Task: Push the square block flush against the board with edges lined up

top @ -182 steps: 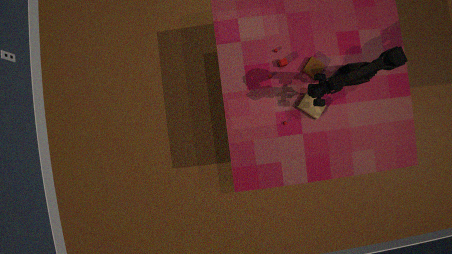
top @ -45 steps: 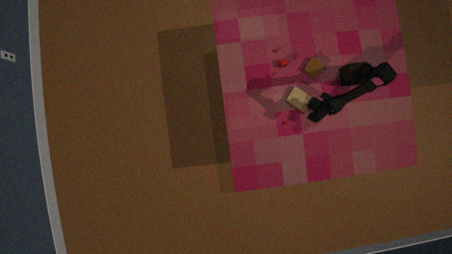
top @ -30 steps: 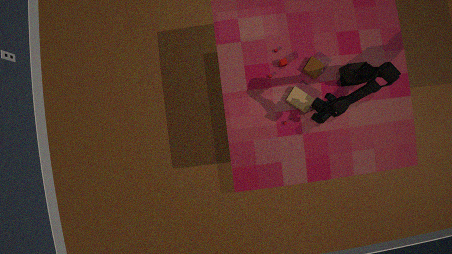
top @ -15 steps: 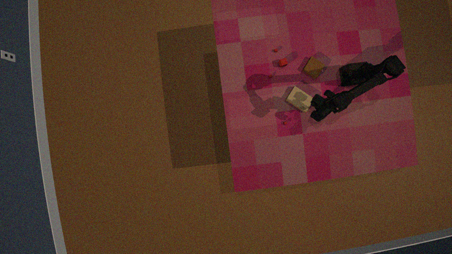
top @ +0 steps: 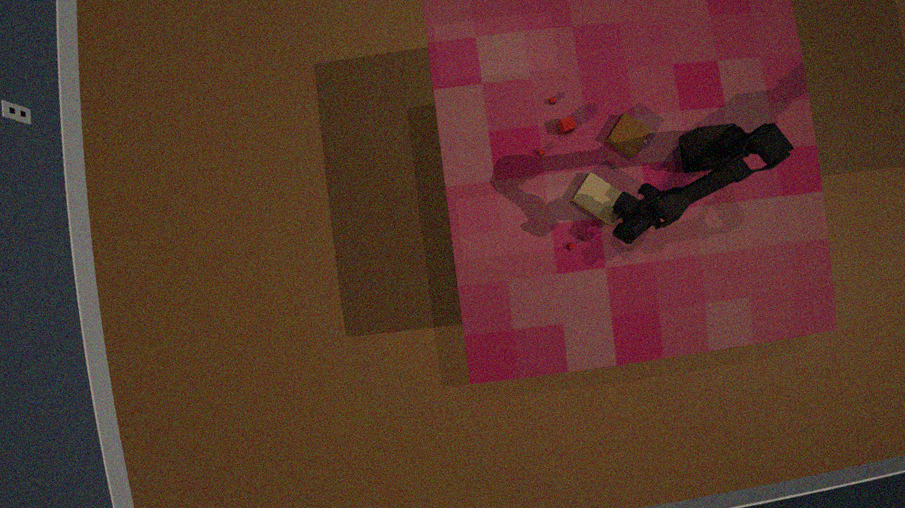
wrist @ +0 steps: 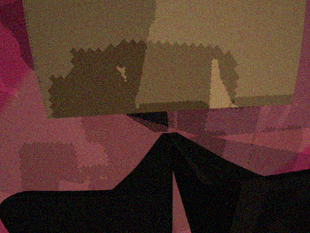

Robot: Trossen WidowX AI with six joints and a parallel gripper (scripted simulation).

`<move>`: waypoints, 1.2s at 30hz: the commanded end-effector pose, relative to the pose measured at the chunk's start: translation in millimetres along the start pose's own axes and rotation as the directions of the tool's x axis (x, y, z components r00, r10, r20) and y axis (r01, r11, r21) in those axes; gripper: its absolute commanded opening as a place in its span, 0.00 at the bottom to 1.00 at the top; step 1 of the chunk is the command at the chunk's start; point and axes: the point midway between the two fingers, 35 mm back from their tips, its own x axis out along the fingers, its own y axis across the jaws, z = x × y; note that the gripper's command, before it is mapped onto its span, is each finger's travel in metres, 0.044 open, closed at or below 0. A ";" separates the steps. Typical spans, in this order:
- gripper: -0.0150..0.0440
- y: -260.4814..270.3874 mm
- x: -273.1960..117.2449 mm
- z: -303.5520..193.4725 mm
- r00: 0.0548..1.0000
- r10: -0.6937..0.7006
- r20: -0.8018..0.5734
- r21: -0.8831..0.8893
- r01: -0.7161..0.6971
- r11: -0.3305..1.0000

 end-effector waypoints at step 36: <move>0.25 1.9 0.5 13.3 1.000 0.000 0.004 -0.003 0.000 1.000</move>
